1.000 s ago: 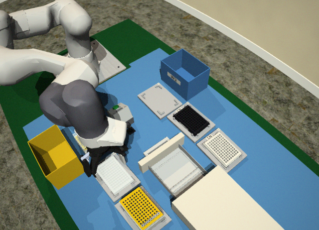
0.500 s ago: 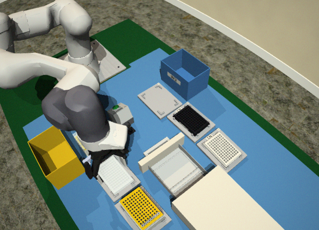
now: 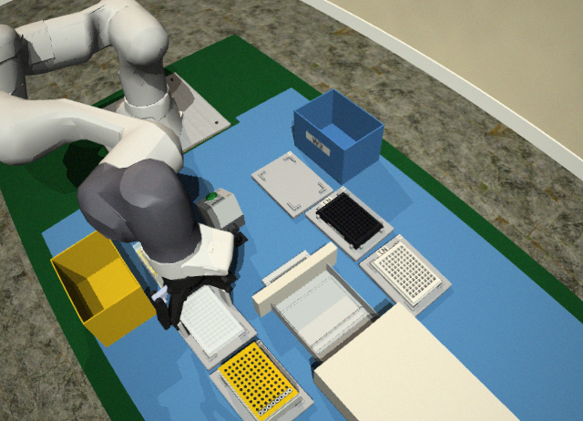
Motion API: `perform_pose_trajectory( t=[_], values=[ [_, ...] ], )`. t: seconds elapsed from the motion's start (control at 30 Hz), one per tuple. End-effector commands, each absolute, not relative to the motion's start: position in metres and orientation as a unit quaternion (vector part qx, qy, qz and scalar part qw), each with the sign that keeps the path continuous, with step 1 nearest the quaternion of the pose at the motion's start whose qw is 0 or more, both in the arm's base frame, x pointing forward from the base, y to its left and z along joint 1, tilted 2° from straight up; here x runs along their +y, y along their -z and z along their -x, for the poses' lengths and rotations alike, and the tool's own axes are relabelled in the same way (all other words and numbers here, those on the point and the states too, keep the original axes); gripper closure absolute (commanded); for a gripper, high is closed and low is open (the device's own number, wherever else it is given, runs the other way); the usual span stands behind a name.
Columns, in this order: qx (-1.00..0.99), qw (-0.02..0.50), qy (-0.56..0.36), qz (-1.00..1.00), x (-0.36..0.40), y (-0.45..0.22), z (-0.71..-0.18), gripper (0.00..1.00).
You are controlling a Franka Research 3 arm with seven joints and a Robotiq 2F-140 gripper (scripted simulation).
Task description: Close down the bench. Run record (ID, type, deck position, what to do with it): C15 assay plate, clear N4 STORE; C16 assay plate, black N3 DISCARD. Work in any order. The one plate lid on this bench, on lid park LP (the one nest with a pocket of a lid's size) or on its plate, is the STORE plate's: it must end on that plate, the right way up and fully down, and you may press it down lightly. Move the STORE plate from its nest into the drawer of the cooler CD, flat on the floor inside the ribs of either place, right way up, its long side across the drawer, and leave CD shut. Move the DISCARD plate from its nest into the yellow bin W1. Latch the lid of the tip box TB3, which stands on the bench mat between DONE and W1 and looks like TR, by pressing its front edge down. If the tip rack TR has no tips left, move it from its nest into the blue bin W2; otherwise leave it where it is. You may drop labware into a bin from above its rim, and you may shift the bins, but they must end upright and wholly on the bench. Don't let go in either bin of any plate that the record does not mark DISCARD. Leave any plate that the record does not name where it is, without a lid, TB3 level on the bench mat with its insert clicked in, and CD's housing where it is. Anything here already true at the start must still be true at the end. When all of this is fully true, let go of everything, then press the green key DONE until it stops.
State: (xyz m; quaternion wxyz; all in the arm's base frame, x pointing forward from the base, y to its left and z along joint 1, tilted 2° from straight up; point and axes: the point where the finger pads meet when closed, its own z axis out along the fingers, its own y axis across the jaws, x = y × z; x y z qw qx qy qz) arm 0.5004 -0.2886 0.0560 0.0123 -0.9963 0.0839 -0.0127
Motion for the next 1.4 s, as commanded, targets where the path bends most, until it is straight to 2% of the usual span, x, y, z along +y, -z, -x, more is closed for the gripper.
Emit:
perform_pose_trajectory(
  t=[0.0, 1.23, 1.27, 1.37],
  values=[
    [0.085, 0.012, 0.014, 0.996, -0.287, -0.055, -0.502, 0.34],
    [0.085, 0.012, 0.014, 0.996, -0.287, -0.035, -0.502, 0.34],
    [0.085, 0.012, 0.014, 0.996, -0.287, -0.035, -0.502, 1.00],
    [0.085, 0.012, 0.014, 0.996, -0.287, -0.035, -0.502, 1.00]
  ],
)
